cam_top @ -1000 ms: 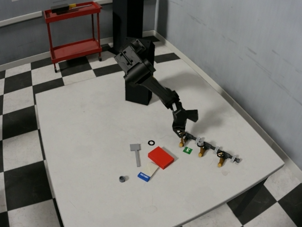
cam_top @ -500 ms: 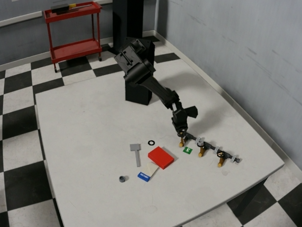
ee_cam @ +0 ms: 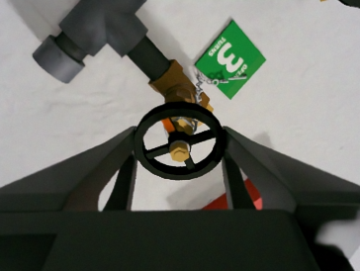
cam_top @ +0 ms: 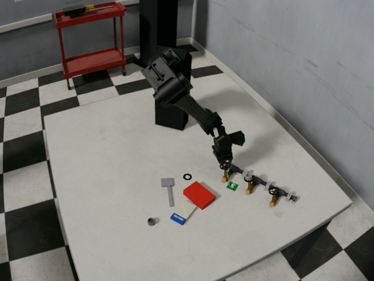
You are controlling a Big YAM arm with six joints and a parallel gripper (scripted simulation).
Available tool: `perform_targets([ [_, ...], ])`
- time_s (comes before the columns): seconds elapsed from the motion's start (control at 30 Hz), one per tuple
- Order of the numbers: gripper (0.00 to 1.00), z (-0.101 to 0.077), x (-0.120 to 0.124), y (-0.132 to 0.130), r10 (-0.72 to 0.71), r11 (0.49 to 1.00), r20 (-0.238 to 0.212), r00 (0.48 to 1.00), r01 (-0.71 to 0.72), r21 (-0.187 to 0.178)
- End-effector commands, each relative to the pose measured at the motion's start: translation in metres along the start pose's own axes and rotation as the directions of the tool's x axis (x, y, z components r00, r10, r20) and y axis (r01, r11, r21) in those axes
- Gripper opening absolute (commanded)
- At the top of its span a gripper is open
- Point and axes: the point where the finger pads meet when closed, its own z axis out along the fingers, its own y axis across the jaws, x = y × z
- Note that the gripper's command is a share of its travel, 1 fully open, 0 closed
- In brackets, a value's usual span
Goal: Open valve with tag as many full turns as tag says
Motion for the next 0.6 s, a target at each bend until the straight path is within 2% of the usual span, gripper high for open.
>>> perform_targets([
  [0.0,0.0,-0.0007,0.002,0.0002,-0.1,0.995,0.006,0.995,0.1,0.007],
  [0.17,0.0,-0.0007,0.002,0.0003,-0.1,0.995,0.006,0.995,0.1,0.007],
  [0.2,1.0,-0.0007,0.002,0.0003,-0.1,0.995,0.006,0.995,0.1,0.007],
  [0.57,1.0,-0.0007,0.0023,0.0003,-0.1,0.995,0.004,0.995,0.1,0.006],
])
